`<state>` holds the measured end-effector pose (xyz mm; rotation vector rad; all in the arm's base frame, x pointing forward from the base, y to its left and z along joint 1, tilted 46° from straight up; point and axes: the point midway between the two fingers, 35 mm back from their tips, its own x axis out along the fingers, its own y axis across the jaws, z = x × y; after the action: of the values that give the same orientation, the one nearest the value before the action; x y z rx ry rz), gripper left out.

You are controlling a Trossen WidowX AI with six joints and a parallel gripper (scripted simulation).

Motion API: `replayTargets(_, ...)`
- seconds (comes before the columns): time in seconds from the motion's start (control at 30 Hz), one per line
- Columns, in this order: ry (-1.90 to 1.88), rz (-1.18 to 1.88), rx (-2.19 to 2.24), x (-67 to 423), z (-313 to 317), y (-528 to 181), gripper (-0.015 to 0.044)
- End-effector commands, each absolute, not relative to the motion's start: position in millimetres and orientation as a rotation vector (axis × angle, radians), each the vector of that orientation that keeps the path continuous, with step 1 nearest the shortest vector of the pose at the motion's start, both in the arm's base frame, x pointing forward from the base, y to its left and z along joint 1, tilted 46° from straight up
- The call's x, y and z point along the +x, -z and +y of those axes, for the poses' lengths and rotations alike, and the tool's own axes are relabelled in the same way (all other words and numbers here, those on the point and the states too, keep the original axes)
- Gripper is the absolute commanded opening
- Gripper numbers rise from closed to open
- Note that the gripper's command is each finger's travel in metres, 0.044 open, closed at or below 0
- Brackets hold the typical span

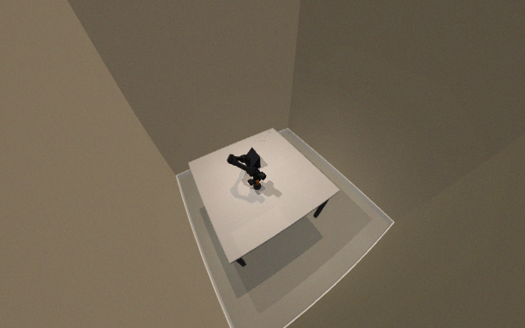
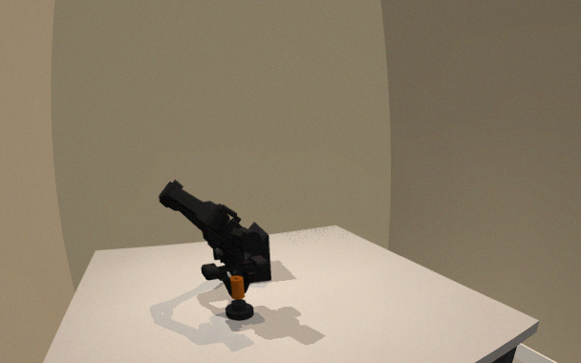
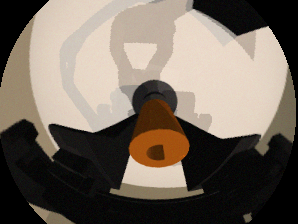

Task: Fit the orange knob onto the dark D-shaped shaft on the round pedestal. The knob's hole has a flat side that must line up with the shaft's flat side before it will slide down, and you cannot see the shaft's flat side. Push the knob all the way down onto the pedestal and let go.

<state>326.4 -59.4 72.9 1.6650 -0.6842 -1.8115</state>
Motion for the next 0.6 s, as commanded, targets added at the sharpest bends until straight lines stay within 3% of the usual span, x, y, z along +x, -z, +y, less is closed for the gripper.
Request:
replayTargets(0.0,1.808,-0.67,1.662,325.5,-58.5,-72.1,0.0)
replayTargets(0.57,1.808,-0.671,1.662,326.1,-62.0,-72.0,0.0)
